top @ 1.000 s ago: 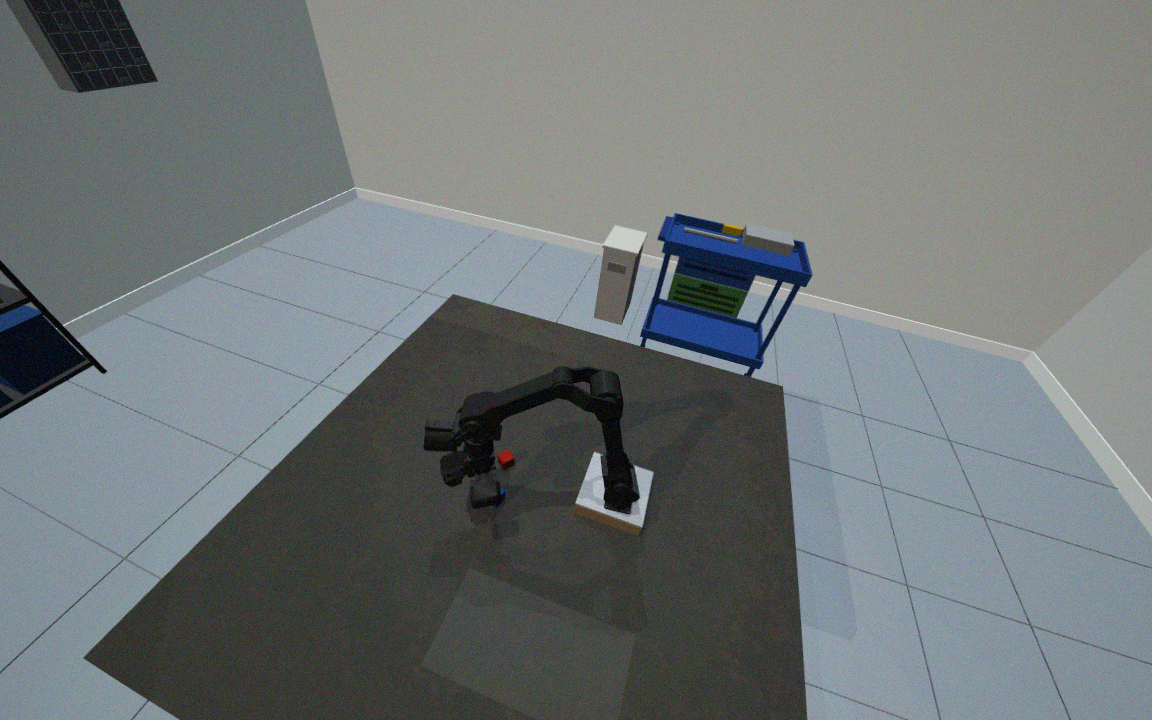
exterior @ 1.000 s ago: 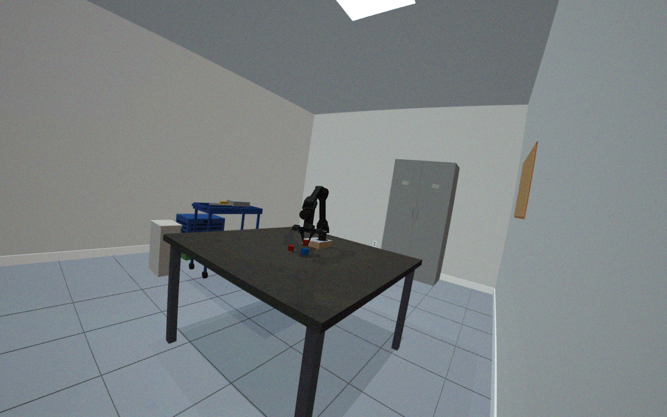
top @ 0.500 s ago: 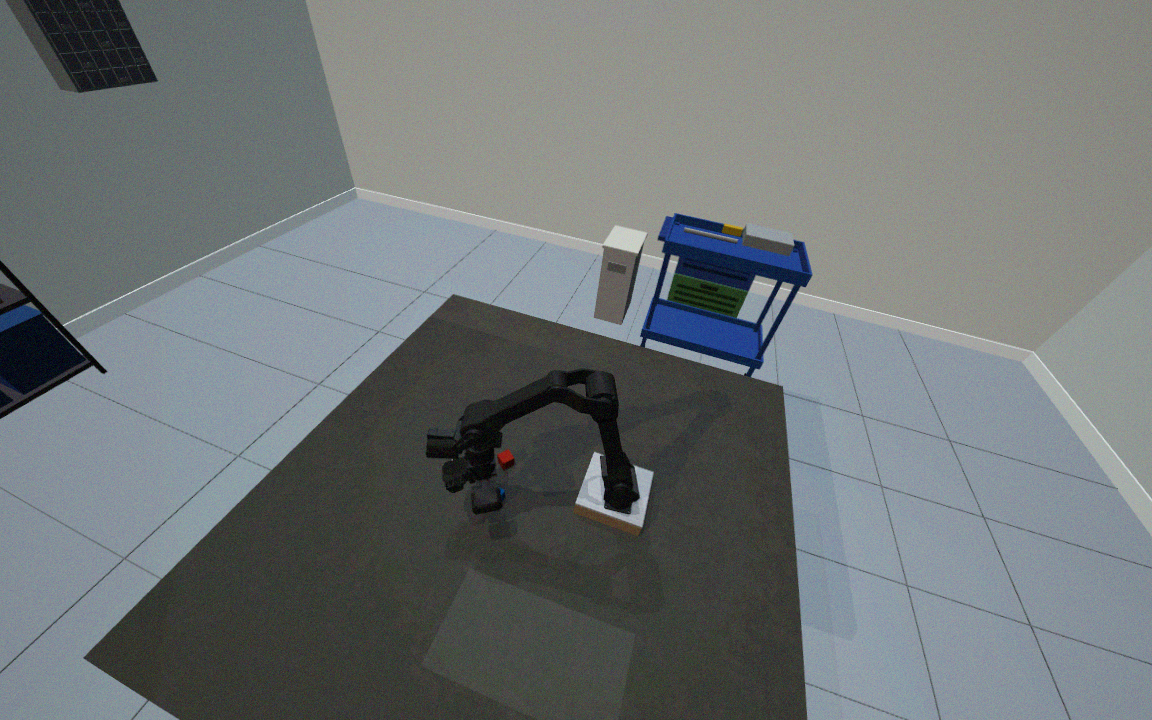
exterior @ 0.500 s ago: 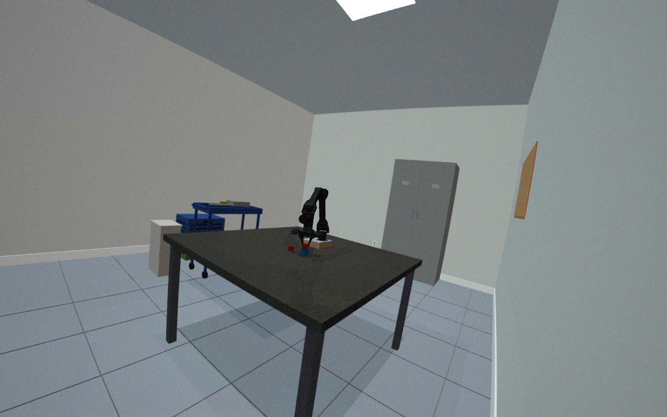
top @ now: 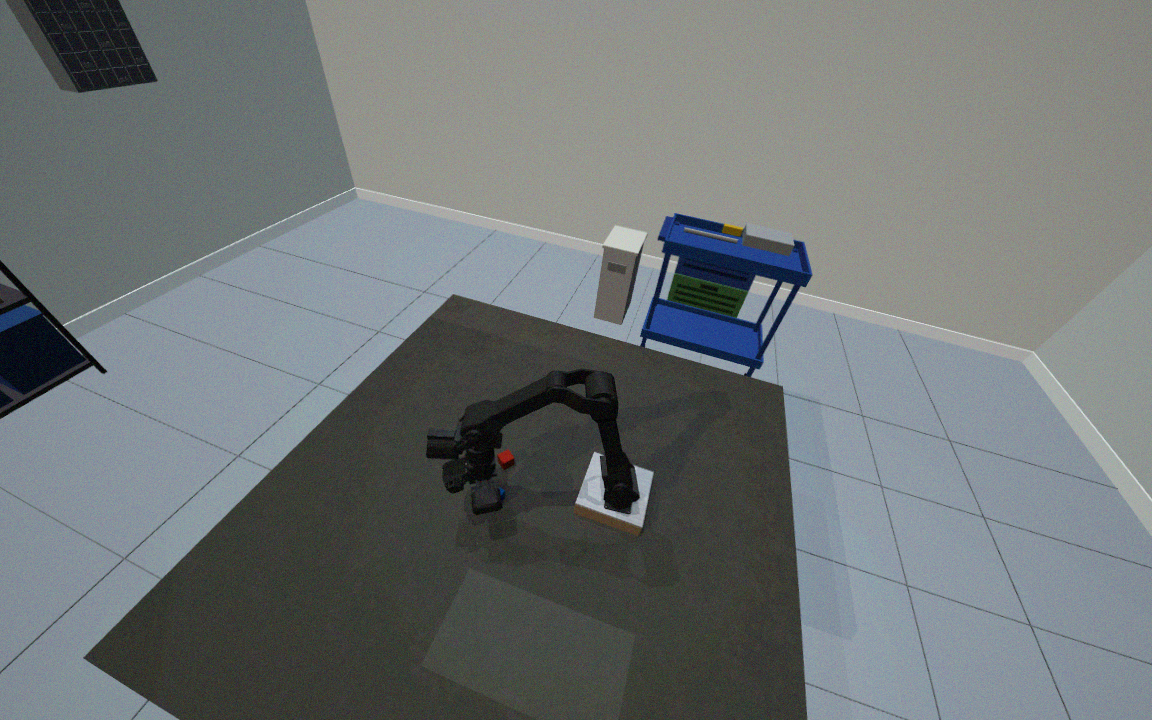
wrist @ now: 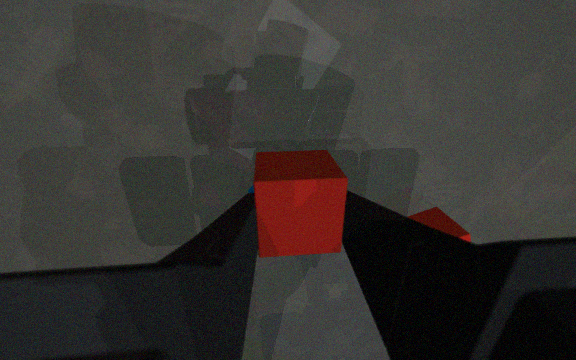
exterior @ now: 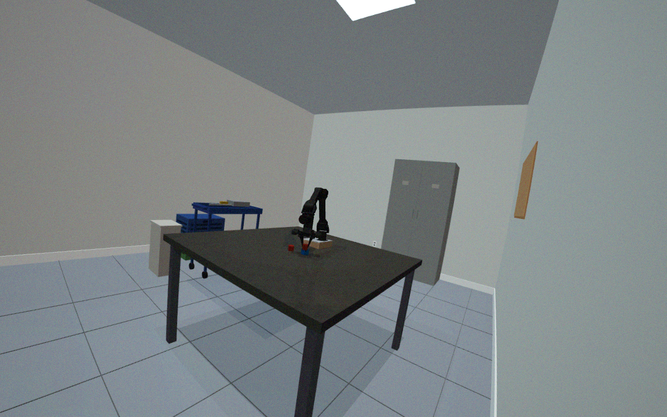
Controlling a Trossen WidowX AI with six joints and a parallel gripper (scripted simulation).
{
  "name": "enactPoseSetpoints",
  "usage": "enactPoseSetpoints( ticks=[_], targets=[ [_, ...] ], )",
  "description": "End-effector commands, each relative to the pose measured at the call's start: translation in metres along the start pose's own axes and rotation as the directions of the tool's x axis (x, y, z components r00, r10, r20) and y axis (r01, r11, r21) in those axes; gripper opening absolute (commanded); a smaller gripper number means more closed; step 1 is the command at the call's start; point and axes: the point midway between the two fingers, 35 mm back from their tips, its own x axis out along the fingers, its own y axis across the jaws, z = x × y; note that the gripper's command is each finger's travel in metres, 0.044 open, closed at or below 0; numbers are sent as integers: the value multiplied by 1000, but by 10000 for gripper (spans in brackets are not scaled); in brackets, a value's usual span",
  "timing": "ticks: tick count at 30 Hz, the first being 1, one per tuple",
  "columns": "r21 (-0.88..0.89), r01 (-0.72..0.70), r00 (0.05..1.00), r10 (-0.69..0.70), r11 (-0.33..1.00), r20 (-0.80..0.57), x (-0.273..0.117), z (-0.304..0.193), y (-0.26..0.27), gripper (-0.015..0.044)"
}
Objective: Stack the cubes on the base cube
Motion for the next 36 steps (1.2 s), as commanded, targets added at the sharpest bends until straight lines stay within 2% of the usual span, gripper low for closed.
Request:
enactPoseSetpoints(
  ticks=[1,4,8,13,27,28,30,36],
  targets=[
    [-3,-2,1000,2,1000,0,0,0,0,105],
    [-3,-2,1000,2,1000,0,0,0,0,105],
    [-3,-2,1000,2,1000,0,0,0,0,205],
    [-3,-2,1000,2,1000,0,0,0,0,205],
    [0,0,1000,0,1000,0,-30,0,0,205],
    [9,0,1000,0,1000,2,-28,0,-1,231],
    [111,1,1000,-1,994,2,-32,-4,-11,265],
    [543,2,1000,-3,840,0,-49,-23,-50,265]
  ],
)
